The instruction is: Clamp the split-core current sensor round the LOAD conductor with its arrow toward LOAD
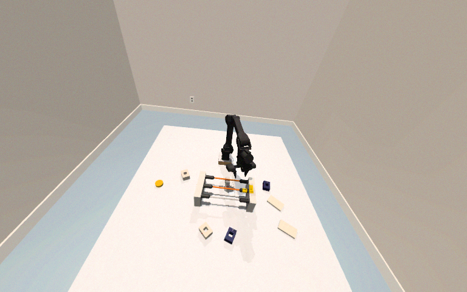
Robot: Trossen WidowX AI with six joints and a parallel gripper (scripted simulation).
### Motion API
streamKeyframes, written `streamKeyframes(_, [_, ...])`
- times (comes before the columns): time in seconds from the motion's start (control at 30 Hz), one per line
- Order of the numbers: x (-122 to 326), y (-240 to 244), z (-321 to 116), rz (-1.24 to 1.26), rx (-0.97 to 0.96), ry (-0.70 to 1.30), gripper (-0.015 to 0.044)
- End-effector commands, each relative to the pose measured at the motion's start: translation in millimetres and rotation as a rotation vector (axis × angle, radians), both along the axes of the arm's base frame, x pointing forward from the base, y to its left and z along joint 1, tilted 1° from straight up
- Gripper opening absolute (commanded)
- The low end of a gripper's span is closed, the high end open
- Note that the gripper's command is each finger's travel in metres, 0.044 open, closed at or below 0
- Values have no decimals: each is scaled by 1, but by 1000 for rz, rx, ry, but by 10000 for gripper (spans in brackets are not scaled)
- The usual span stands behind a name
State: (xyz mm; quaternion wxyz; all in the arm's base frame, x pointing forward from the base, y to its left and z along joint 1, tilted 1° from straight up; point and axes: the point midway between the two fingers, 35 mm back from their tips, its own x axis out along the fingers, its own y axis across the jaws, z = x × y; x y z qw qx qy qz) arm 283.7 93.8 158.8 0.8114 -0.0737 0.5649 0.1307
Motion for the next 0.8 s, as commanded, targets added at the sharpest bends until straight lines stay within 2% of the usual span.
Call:
streamKeyframes(0.0, [-33,-49,-30,-175,-14,50,293])
streamKeyframes(0.13, [-56,-73,-50,-278,-20,85,293])
streamKeyframes(0.77, [-49,-72,-69,-278,-20,85,293])
